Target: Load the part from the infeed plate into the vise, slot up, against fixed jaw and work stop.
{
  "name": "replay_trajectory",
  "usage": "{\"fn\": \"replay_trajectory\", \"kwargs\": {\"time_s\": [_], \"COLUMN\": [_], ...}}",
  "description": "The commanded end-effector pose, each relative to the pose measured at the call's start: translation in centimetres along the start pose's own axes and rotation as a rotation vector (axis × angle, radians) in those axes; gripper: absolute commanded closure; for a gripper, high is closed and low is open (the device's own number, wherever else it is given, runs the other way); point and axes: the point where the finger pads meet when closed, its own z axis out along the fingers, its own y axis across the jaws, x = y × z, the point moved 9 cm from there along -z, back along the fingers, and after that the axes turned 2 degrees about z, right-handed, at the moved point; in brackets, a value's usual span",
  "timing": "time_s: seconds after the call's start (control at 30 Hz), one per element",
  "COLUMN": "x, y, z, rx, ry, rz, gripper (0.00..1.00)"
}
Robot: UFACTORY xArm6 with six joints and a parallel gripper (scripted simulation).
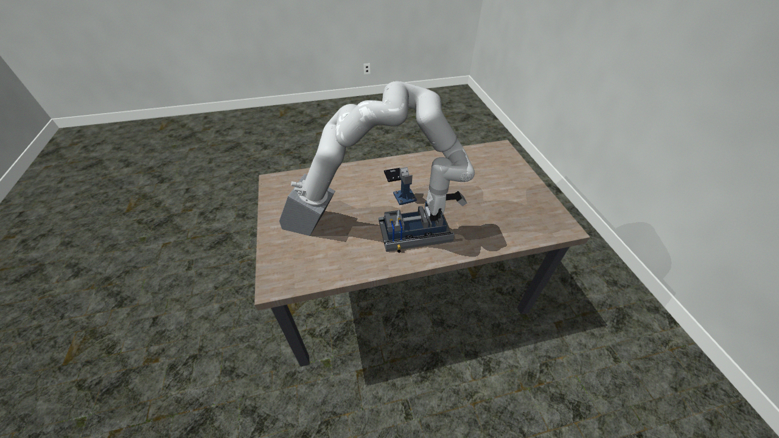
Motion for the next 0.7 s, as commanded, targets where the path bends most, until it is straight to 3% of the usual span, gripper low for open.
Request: {"fn": "replay_trajectory", "kwargs": {"time_s": [0.0,0.67], "x": [0.22,0.21], "y": [0.29,0.34], "z": [-0.21,-1.08], "rx": [-0.002,-0.002], "ry": [0.007,0.007], "rz": [0.001,0.001], "gripper": [1.0,1.0]}}
